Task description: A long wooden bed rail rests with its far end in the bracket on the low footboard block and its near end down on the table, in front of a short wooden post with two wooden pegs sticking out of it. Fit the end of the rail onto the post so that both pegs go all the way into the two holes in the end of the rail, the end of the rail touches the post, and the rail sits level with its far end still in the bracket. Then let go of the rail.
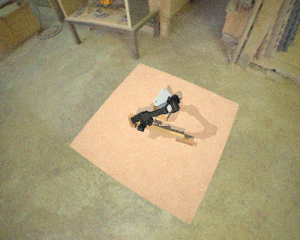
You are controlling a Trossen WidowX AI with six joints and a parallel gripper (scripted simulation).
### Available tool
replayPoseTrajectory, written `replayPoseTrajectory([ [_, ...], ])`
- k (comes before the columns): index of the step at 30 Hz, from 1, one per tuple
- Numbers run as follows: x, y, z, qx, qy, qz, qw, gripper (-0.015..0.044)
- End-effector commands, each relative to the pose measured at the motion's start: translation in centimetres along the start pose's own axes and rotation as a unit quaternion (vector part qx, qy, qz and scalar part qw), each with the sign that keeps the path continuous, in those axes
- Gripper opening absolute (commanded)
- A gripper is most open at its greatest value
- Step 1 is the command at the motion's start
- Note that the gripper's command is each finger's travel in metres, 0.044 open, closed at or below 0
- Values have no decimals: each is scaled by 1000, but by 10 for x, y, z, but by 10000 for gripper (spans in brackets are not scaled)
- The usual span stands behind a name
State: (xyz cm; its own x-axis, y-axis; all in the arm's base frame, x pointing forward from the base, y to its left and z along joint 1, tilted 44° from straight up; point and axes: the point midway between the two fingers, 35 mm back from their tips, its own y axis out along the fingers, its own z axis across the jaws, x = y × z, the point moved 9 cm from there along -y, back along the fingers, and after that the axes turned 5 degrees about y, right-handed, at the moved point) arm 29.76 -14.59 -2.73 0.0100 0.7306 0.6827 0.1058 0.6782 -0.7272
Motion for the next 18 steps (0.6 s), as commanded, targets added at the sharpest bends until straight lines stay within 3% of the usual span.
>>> replayPoseTrajectory([
  [1, -3, -4, -1, -5, -1, 3, 1000, 0],
  [18, -7, -4, -1, -5, -1, 3, 1000, 0],
])
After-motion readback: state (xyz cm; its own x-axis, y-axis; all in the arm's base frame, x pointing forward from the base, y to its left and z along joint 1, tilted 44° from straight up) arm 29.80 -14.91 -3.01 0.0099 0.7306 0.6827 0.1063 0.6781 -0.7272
